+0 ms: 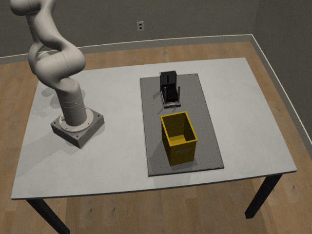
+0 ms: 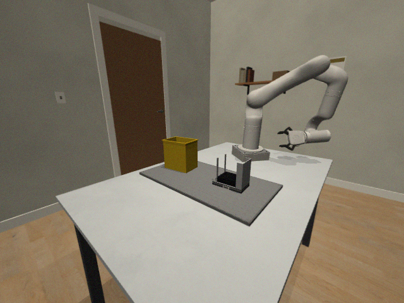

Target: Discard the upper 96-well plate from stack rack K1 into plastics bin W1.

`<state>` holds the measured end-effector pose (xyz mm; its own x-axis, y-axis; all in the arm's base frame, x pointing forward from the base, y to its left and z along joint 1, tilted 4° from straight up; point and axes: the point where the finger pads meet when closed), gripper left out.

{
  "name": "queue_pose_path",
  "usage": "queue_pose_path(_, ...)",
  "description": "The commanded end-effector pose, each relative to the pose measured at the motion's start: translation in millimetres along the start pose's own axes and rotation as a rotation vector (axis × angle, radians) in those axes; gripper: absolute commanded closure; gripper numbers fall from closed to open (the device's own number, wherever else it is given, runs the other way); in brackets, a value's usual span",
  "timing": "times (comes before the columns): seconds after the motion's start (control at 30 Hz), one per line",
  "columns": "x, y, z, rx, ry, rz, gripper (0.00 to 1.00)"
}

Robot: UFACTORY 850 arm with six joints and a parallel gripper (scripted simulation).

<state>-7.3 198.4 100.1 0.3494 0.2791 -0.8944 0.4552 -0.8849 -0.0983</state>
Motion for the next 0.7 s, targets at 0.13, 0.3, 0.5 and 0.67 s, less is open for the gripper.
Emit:
queue_pose_path(0.13, 0, 0, 0, 0.0, 0.0, -0.001, 0.0)
queue_pose_path(0.3, 0, 0, 0, 0.0, 0.0, -0.001, 0.0)
queue_pose_path(0.5, 0, 0, 0, 0.0, 0.0, -0.001, 0.0)
queue_pose_path(0.67, 12, -5, -15, 0.131, 0.006, -0.027, 0.0)
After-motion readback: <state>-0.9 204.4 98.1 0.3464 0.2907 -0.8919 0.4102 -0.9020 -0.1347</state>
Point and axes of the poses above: the point where the finger pads meet when closed, its own y axis out along the fingers, its own x axis across the jaws, z = x × y, and after that the axes turned 3 degrees about -y, right-handed
